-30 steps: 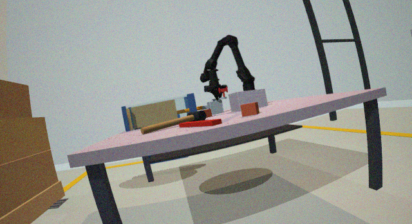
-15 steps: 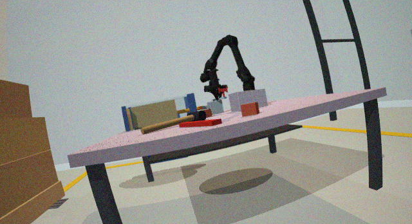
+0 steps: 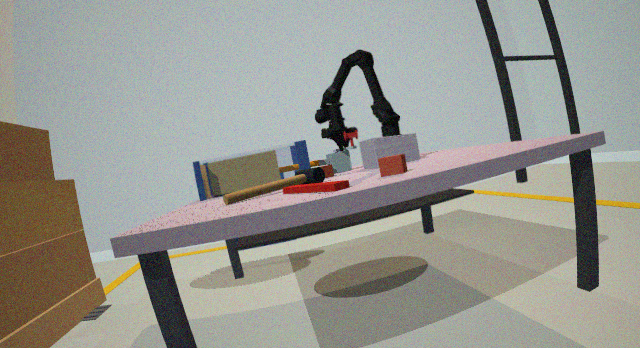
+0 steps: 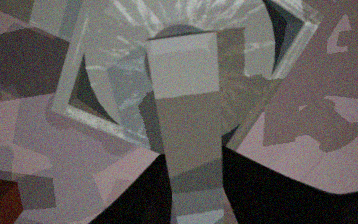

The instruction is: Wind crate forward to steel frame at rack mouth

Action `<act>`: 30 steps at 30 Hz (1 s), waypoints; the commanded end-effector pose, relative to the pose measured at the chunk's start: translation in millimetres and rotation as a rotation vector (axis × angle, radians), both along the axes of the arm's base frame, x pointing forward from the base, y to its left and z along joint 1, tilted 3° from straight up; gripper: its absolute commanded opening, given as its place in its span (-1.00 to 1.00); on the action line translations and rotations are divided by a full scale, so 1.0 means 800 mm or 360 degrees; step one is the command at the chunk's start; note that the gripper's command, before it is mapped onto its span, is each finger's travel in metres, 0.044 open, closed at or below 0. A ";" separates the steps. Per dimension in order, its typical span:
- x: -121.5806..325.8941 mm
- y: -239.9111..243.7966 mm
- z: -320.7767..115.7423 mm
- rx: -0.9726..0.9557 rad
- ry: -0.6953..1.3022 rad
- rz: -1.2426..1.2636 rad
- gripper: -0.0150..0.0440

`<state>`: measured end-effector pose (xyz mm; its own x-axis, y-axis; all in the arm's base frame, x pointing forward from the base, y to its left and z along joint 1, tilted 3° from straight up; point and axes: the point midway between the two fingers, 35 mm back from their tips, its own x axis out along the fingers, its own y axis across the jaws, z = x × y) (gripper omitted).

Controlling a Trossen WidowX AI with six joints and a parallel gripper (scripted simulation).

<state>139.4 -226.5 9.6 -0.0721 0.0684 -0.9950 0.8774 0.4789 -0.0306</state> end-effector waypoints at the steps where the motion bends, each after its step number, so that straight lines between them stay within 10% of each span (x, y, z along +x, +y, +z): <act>1: 0.001 0.000 -0.005 0.0002 -0.0002 -0.0042 -0.49; 30: -0.003 -0.002 -0.005 0.0006 -0.0001 0.0075 -0.49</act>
<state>139.8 -226.3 9.6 -0.0690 0.0696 -0.9952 0.8774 0.4790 -0.0273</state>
